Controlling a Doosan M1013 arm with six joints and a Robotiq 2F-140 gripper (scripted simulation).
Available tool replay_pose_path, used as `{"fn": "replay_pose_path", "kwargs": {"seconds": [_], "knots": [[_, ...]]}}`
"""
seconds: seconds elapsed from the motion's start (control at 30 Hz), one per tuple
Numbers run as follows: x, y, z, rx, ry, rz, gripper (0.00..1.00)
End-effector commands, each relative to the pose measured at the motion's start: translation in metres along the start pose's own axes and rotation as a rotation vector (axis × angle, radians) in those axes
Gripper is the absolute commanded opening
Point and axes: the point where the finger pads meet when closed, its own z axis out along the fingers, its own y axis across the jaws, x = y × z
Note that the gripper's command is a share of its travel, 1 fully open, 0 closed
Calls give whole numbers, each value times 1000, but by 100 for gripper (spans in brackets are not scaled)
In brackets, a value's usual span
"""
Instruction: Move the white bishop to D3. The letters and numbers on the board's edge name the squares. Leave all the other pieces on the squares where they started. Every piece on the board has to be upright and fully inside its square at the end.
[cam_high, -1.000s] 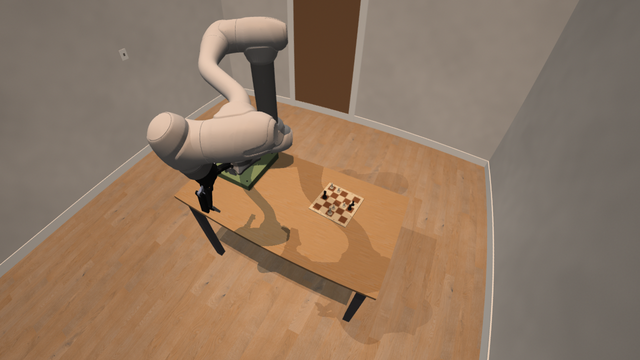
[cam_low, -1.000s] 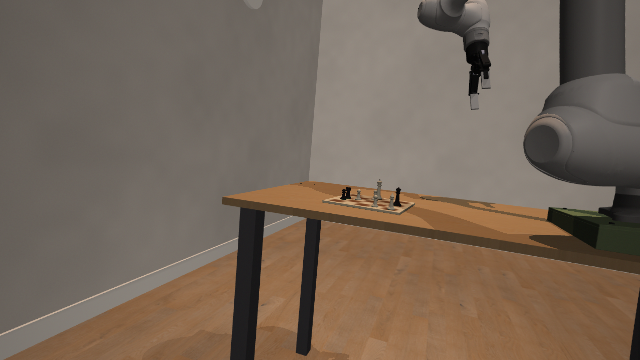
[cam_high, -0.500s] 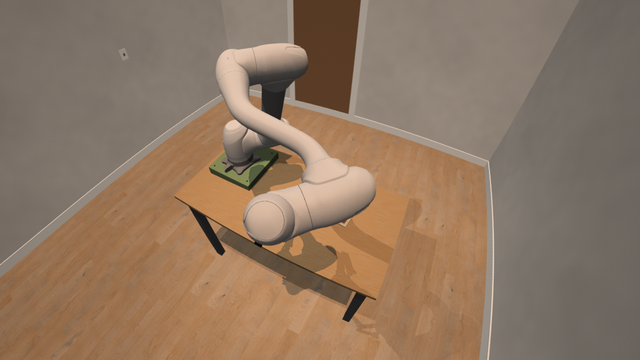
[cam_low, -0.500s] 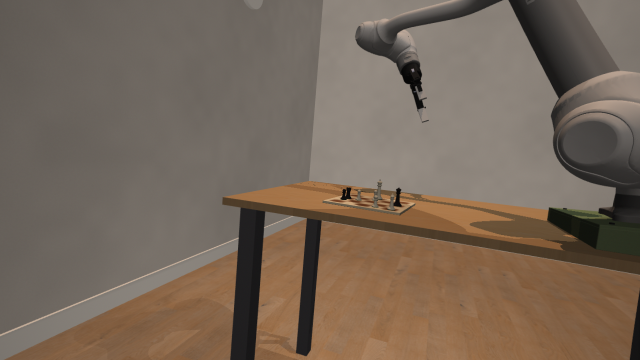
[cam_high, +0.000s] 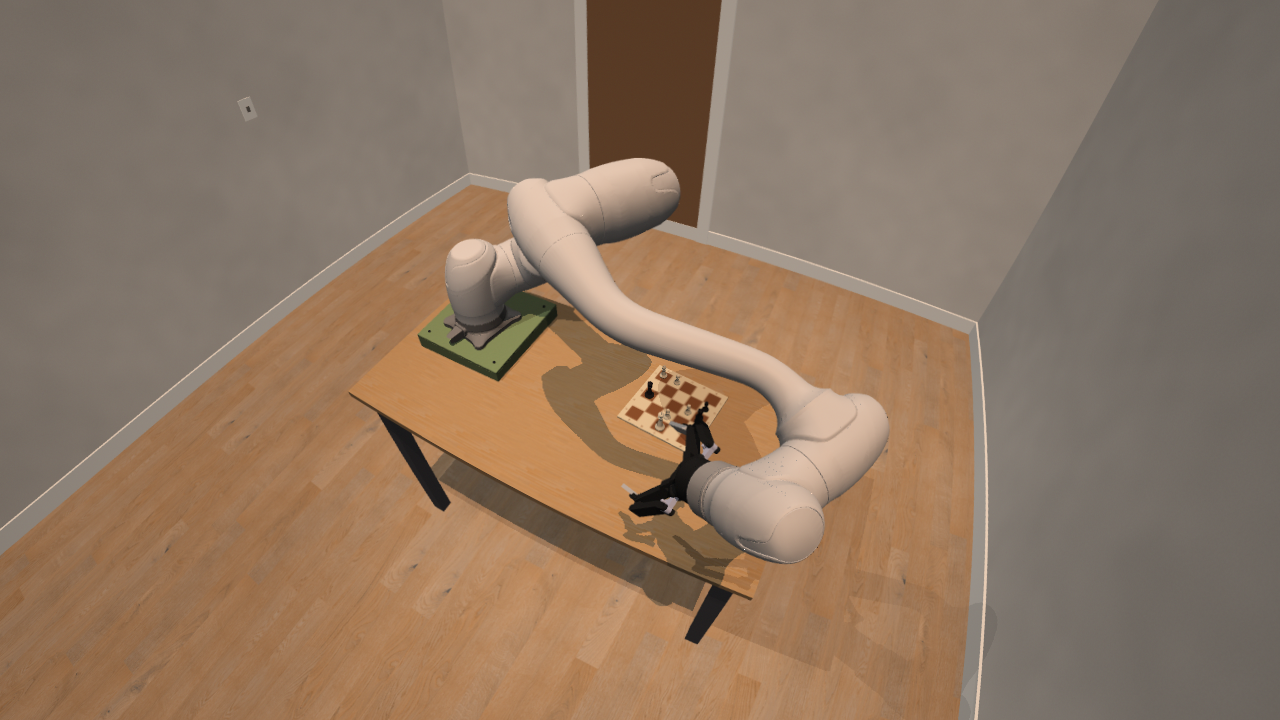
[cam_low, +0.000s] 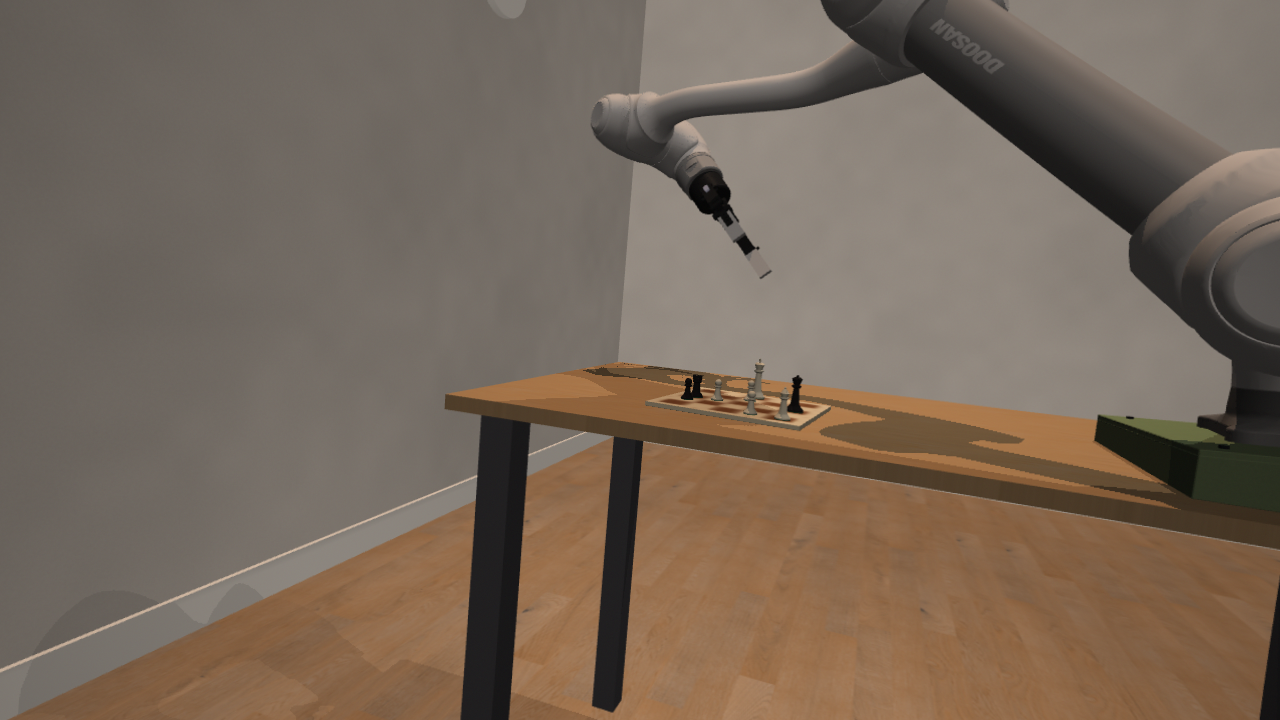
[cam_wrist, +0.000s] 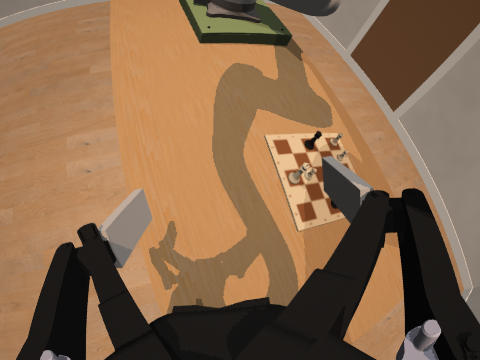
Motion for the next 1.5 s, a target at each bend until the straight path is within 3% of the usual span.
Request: {"fn": "replay_pose_path", "kwargs": {"seconds": [0.0, 0.1, 0.17, 0.4, 0.47, 0.5, 0.57, 0.67, 0.8, 0.93, 1.47], "knots": [[-58, 34, 12, 15, 95, 63, 100], [-61, 35, 12, 15, 95, 63, 100], [-110, 70, 34, 47, 174, 119, 100], [-169, 118, 72, 104, 272, 196, 100], [-199, 145, 98, 143, 324, 239, 100], [-199, 145, 98, 143, 324, 239, 100], [-222, 168, 121, 180, 364, 275, 100], [-222, 168, 121, 180, 364, 275, 100], [-250, 198, 155, 234, 416, 325, 100], [-261, 210, 171, 259, 437, 346, 100], [-262, 213, 173, 263, 440, 350, 100]]}}
